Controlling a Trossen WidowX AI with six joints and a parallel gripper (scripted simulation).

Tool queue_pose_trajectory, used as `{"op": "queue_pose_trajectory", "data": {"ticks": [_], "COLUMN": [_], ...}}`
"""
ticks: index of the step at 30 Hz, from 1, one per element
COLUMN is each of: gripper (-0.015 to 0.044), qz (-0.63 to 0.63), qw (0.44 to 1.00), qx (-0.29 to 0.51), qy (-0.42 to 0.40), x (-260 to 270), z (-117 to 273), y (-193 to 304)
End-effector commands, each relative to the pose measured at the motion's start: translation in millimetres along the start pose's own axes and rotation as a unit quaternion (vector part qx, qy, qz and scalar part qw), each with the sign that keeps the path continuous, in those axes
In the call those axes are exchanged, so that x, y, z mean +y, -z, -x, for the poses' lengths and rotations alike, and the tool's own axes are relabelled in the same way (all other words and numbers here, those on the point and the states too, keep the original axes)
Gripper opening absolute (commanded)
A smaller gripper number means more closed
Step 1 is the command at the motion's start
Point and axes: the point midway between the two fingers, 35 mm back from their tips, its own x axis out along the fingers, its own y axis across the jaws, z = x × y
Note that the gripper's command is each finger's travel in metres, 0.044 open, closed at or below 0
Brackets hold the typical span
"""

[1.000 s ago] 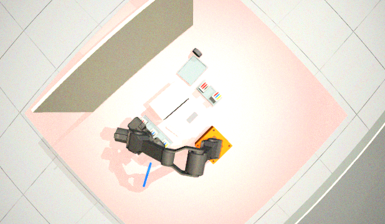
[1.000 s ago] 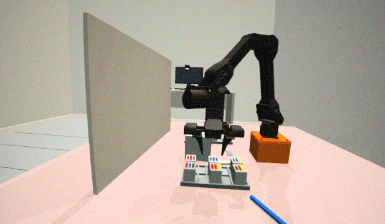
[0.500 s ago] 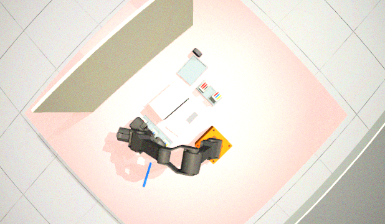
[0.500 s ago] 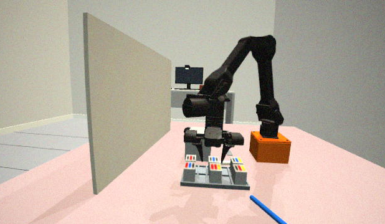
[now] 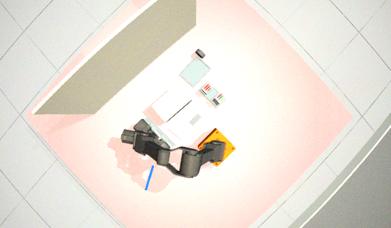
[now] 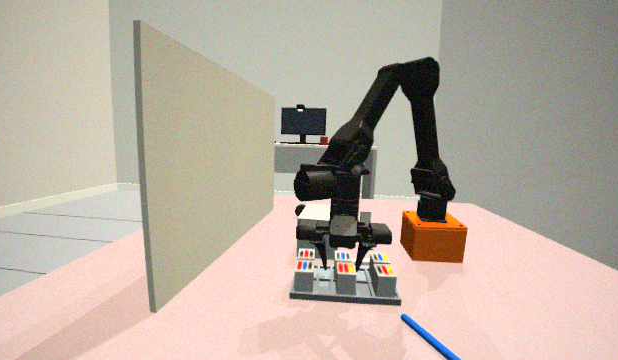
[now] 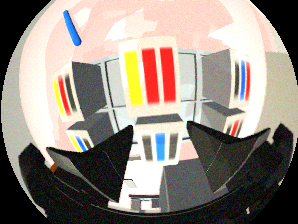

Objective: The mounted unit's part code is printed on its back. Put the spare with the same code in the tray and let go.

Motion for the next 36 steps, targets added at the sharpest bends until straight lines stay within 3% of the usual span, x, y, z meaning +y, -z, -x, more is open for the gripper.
{"op": "queue_pose_trajectory", "data": {"ticks": [1,7,12,20,25,36], "gripper": [0.0300,0.0300,0.0169,0.0115,0.0000,0.0000], "qz": [-0.001,-0.001,0.000,0.000,0.000,0.000], "qw": [1.000,1.000,1.000,1.000,1.000,1.000], "qx": [0.003,0.003,0.002,0.002,0.002,0.002], "qy": [-0.002,-0.002,-0.002,-0.002,-0.002,-0.002], "x": [1.7,1.7,1.4,1.4,1.4,-0.4], "z": [-4.3,-4.3,-3.1,-3.1,-3.1,14.0], "y": [1.8,1.8,1.1,1.1,1.1,-0.1]}}
